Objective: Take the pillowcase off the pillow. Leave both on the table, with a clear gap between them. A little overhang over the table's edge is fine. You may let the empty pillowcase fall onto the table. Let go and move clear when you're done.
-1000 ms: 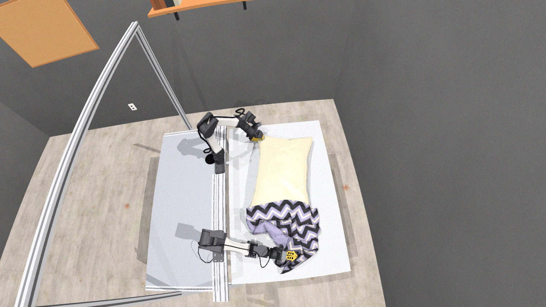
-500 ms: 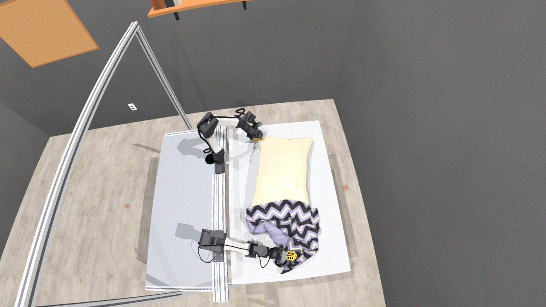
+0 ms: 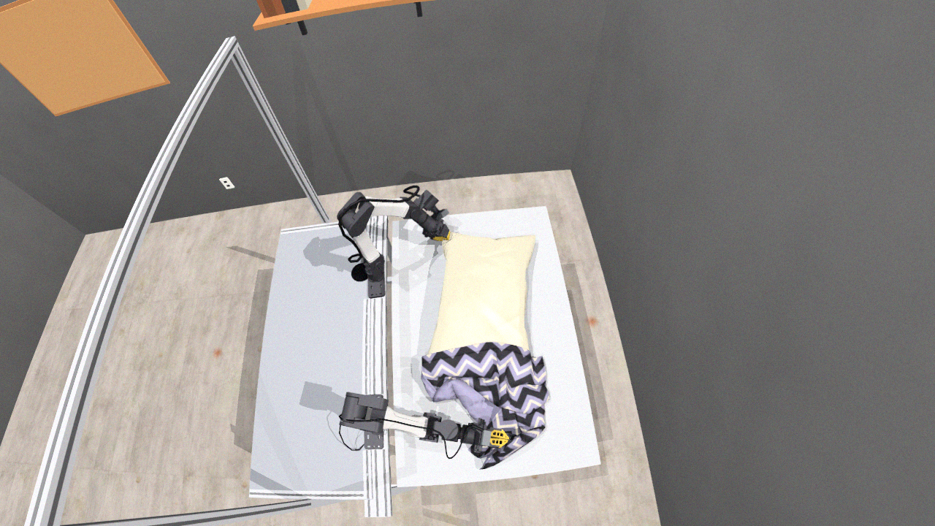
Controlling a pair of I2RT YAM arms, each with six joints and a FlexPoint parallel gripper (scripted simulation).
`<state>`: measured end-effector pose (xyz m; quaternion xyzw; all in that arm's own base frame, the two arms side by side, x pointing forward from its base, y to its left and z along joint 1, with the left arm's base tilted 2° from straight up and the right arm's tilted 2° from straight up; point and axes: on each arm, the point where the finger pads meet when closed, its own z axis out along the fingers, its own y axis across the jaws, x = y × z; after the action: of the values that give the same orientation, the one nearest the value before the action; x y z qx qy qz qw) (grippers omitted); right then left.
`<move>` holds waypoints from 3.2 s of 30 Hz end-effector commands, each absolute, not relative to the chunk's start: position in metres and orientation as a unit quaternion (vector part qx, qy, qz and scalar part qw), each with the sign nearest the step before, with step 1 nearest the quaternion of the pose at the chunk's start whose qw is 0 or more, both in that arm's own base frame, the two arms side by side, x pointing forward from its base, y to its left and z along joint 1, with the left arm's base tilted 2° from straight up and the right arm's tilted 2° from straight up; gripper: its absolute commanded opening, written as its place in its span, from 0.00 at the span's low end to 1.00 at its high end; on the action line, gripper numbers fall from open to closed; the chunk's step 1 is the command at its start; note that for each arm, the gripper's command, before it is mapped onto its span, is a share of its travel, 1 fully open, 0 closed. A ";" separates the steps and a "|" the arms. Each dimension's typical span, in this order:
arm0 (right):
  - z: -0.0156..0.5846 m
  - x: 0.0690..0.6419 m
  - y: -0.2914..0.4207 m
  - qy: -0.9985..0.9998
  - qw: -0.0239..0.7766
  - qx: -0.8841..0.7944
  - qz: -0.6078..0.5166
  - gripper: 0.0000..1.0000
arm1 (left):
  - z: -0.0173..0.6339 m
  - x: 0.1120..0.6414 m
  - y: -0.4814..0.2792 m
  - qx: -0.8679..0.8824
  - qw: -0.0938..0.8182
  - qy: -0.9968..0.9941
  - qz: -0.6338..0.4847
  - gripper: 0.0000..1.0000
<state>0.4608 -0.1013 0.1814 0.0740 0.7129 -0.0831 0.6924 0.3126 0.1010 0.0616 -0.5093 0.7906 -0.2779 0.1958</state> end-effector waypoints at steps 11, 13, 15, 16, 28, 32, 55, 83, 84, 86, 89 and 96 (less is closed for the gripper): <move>0.181 0.466 -0.100 0.712 0.694 0.070 -0.081 0.00 | 0.070 0.320 0.101 -0.500 0.209 0.793 -0.279 0.07; 0.181 0.466 -0.100 0.712 0.694 0.070 -0.081 0.00 | 0.070 0.320 0.101 -0.500 0.209 0.793 -0.279 0.07; 0.181 0.466 -0.100 0.712 0.694 0.070 -0.081 0.00 | 0.070 0.320 0.101 -0.500 0.209 0.793 -0.279 0.06; 0.181 0.466 -0.100 0.712 0.694 0.070 -0.081 0.00 | 0.070 0.320 0.101 -0.500 0.209 0.793 -0.279 0.06; 0.181 0.466 -0.100 0.712 0.694 0.070 -0.081 0.00 | 0.070 0.320 0.101 -0.500 0.209 0.793 -0.279 0.06; 0.181 0.466 -0.100 0.712 0.694 0.070 -0.081 0.00 | 0.070 0.320 0.101 -0.500 0.209 0.793 -0.279 0.05; 0.181 0.466 -0.100 0.712 0.694 0.070 -0.081 0.00 | 0.070 0.320 0.101 -0.500 0.209 0.793 -0.279 0.03; 0.181 0.466 -0.100 0.712 0.694 0.070 -0.081 0.00 | 0.090 0.319 0.101 -0.499 0.215 0.792 -0.278 0.00; 0.181 0.466 -0.100 0.712 0.694 0.070 -0.081 0.00 | 0.092 0.319 0.101 -0.499 0.215 0.792 -0.278 0.00; 0.181 0.466 -0.100 0.712 0.694 0.070 -0.081 0.00 | 0.094 0.319 0.100 -0.498 0.214 0.793 -0.278 0.00; 0.181 0.466 -0.100 0.712 0.694 0.070 -0.081 0.00 | 0.096 0.319 0.101 -0.499 0.215 0.792 -0.278 0.00; 0.181 0.466 -0.100 0.712 0.694 0.070 -0.081 0.00 | 0.102 0.318 0.101 -0.500 0.216 0.791 -0.277 0.00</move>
<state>0.4608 -0.1013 0.1814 0.0740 0.7129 -0.0831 0.6924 0.3138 0.1006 0.0838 -0.5074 0.7907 -0.2788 0.1987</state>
